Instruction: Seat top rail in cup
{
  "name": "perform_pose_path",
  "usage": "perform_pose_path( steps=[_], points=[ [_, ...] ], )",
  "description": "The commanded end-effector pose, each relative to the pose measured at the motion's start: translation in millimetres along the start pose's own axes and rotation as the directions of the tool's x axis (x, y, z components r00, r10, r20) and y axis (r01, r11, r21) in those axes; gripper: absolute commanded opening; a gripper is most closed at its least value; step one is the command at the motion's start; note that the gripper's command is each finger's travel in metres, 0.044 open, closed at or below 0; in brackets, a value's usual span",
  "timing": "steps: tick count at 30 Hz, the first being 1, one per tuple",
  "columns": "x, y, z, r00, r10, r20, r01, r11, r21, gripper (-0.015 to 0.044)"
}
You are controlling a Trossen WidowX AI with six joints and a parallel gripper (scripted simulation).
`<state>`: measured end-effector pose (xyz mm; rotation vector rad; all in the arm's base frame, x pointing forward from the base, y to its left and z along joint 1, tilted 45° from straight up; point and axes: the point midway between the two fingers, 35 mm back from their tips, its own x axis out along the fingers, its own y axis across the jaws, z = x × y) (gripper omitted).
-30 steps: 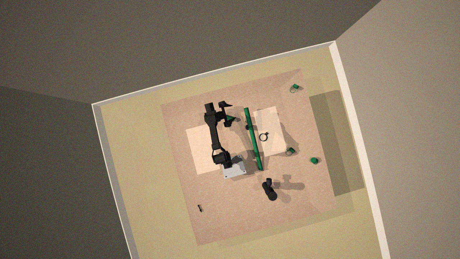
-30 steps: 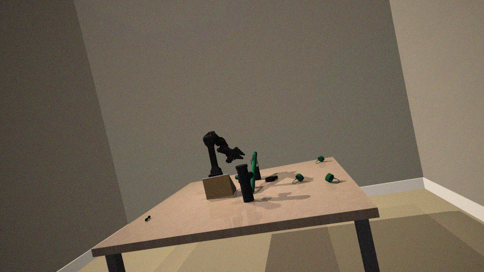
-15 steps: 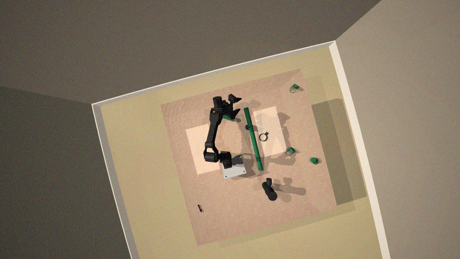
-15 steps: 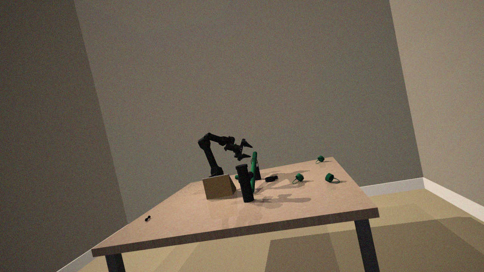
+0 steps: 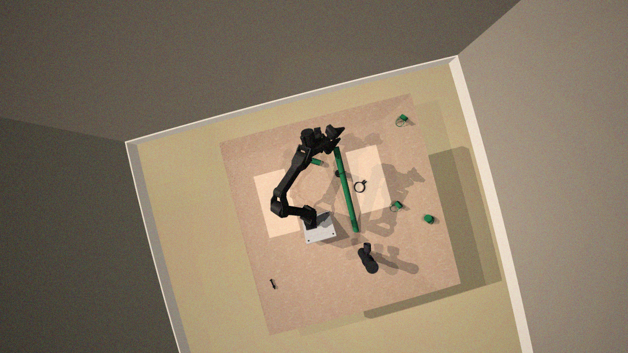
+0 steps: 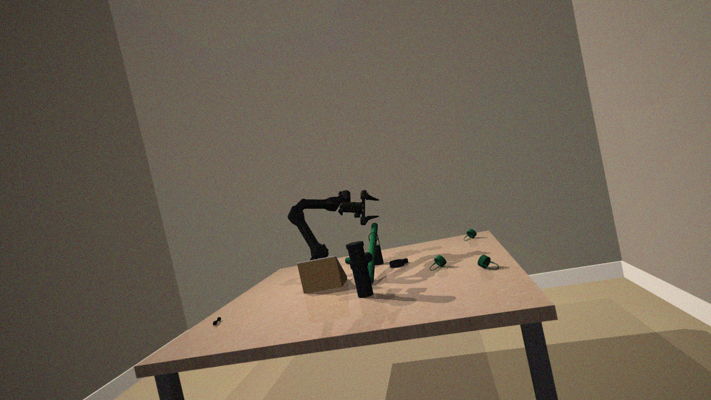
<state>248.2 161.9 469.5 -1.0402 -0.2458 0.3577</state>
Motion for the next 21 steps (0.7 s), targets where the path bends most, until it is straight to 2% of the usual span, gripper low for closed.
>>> perform_pose_path(
  steps=[1,5,12,17,21],
  points=[
    [15.5,-10.3,-26.1,0.998,-0.016,-0.054,0.017,1.0,0.02,0.044],
    [23.0,-17.3,-59.0,0.99,-0.002,-0.141,0.004,1.0,0.009,0.044],
    [49.3,25.1,-143.2,0.918,0.221,-0.328,-0.193,0.974,0.115,0.044],
    [46.2,59.5,-222.2,0.794,0.419,-0.442,-0.297,0.9,0.319,0.044],
    [27.2,84.8,-280.7,0.676,0.568,-0.47,-0.301,0.794,0.528,0.044]
  ],
)
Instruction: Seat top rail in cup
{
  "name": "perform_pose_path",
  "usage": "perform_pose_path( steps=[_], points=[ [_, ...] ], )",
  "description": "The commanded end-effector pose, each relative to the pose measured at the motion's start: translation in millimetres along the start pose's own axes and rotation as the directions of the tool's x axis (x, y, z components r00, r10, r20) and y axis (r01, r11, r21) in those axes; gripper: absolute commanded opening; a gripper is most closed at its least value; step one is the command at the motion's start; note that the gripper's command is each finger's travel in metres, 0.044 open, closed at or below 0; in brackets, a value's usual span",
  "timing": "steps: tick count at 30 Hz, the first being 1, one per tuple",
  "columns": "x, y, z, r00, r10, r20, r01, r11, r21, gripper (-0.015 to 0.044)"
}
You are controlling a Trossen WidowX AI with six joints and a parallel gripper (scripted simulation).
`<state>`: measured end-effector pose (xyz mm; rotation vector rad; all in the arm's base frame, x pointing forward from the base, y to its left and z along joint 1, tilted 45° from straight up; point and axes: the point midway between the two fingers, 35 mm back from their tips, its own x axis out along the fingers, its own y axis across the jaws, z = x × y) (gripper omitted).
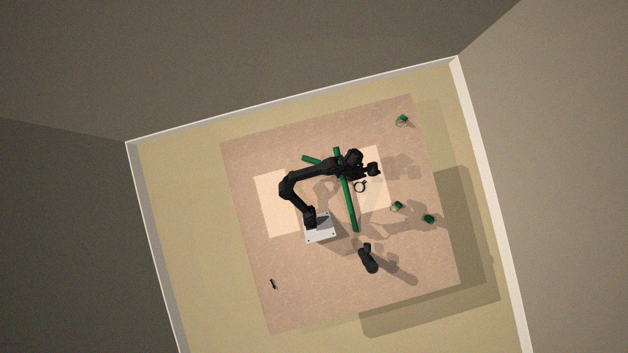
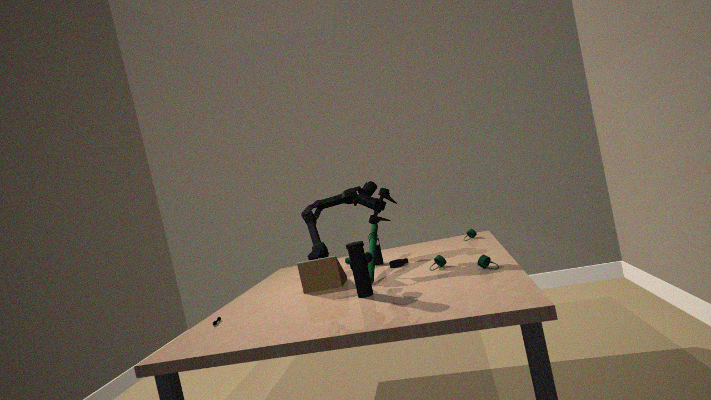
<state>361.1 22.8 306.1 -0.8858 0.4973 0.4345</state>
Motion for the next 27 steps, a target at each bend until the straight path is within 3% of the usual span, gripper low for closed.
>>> perform_pose_path(
  steps=[1,7,12,17,19,27],
  points=[
    [24.7,12.6,-68.3,0.977,0.185,-0.108,-0.158,0.963,0.217,0.044],
    [27.1,35.0,-161.0,0.899,0.425,-0.106,-0.275,0.737,0.617,0.044],
    [10.0,53.6,-220.1,0.851,0.524,0.04,-0.274,0.378,0.884,0.044],
    [-12.3,63.8,-258.9,0.846,0.487,0.216,-0.24,-0.013,0.971,0.044],
    [-15.4,64.5,-263.3,0.848,0.473,0.237,-0.236,-0.064,0.97,0.044],
    [-15.4,64.5,-263.3,0.848,0.473,0.237,-0.236,-0.064,0.97,0.044]
  ],
)
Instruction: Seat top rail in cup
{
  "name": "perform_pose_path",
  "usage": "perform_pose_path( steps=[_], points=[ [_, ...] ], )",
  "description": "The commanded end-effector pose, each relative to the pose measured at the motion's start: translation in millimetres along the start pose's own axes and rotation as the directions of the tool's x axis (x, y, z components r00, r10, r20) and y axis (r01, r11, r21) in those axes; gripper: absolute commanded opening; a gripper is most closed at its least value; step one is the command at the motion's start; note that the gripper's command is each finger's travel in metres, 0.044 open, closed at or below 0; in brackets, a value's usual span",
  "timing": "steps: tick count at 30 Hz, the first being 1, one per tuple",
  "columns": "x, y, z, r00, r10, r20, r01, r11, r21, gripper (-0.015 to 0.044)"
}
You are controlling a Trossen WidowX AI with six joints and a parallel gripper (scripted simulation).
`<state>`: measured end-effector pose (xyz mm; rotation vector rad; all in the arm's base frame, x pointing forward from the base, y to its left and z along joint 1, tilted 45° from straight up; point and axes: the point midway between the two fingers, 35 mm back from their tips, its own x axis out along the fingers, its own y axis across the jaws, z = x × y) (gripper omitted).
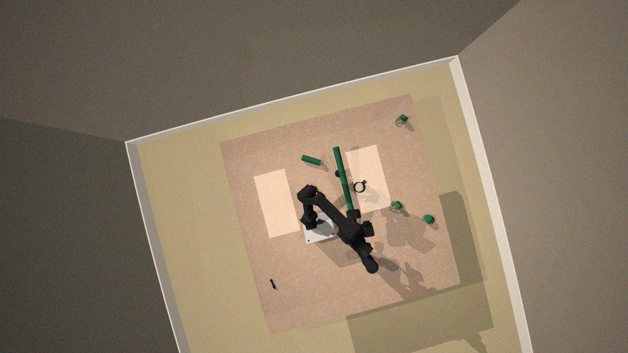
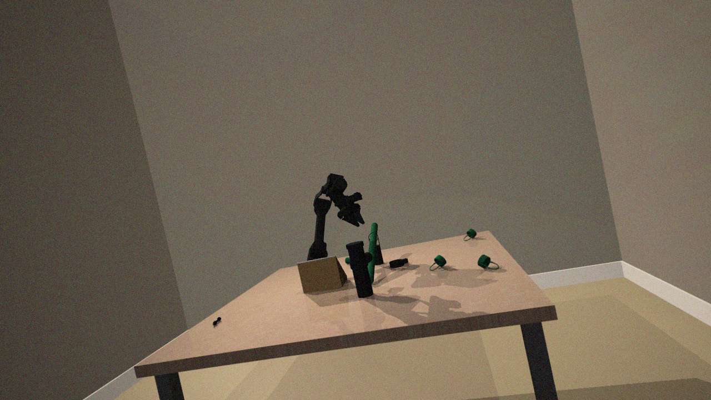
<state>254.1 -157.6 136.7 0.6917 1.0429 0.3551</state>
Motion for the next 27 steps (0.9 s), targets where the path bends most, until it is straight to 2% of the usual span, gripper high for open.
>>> perform_pose_path(
  steps=[1,5,10,14,18,19,27],
  points=[
    [1.1,-1.6,-1.6,1.0,0.017,0.0,-0.017,0.999,0.029,0.044],
    [1.7,-6.0,-0.7,1.0,0.015,0.001,-0.015,1.0,-0.016,0.044],
    [7.7,-41.3,4.5,1.0,-0.001,-0.001,0.001,0.938,-0.347,0.044],
    [14.7,-77.0,7.1,1.0,-0.014,0.0,0.011,0.759,-0.651,0.044],
    [23.2,-113.4,6.3,1.0,-0.028,0.001,0.015,0.483,-0.875,0.044],
    [25.2,-121.2,5.6,1.0,-0.03,0.001,0.014,0.414,-0.91,0.044],
    [34.0,-152.5,1.5,0.999,-0.04,0.001,0.005,0.116,-0.993,0.044]
  ],
)
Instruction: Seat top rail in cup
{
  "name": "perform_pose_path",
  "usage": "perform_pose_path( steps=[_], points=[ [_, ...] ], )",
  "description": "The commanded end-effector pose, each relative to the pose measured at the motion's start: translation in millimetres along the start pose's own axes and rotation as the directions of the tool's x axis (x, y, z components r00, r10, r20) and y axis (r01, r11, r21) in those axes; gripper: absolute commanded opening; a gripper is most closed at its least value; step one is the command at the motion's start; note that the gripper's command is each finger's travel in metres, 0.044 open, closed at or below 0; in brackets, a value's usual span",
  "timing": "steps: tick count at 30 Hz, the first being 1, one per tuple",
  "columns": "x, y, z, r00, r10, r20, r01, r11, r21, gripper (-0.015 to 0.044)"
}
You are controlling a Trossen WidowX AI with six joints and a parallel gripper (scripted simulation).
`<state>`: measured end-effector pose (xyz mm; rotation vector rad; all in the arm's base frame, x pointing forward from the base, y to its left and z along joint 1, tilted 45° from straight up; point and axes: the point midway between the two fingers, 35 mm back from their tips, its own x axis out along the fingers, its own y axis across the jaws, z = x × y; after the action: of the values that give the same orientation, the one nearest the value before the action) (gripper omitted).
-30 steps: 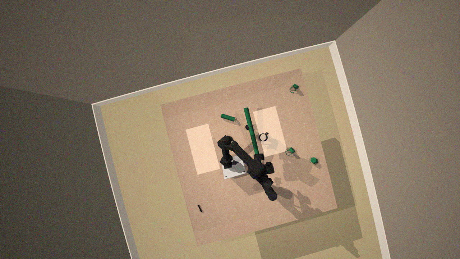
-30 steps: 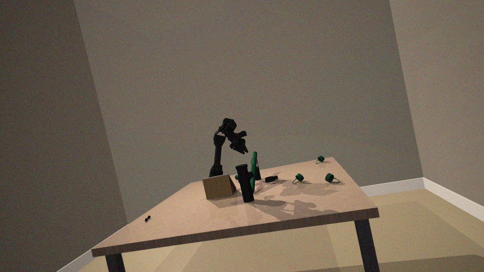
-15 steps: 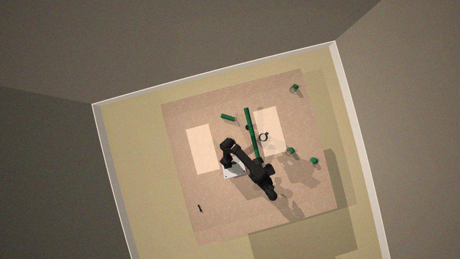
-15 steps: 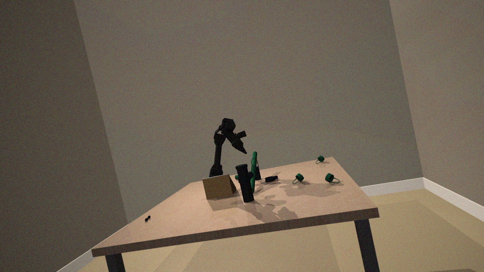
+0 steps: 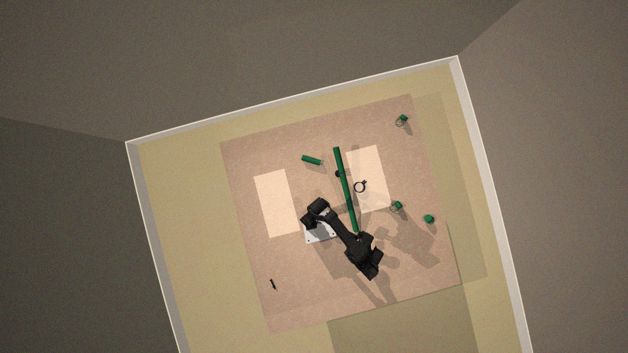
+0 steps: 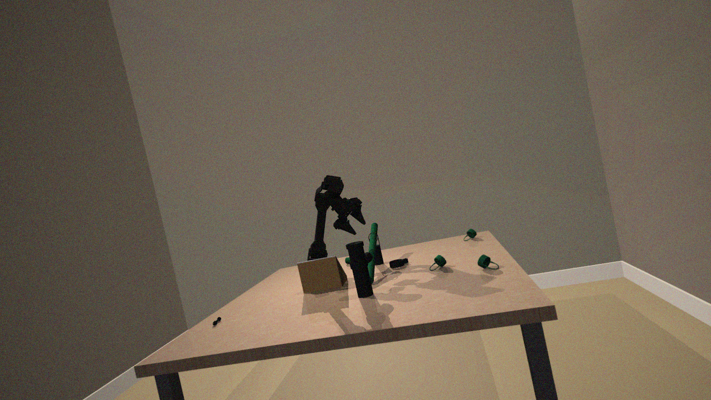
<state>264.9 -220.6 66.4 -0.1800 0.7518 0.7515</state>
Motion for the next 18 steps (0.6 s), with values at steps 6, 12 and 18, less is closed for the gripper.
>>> perform_pose_path(
  steps=[6,12,18],
  points=[
    [19.7,-27.9,-53.3,1.0,0.003,-0.024,-0.014,0.873,-0.487,0.044],
    [19.7,-27.9,-53.3,1.0,0.003,-0.024,-0.014,0.873,-0.487,0.044],
    [29.3,-24.2,-56.4,1.0,0.003,-0.024,-0.014,0.873,-0.487,0.044]
  ],
)
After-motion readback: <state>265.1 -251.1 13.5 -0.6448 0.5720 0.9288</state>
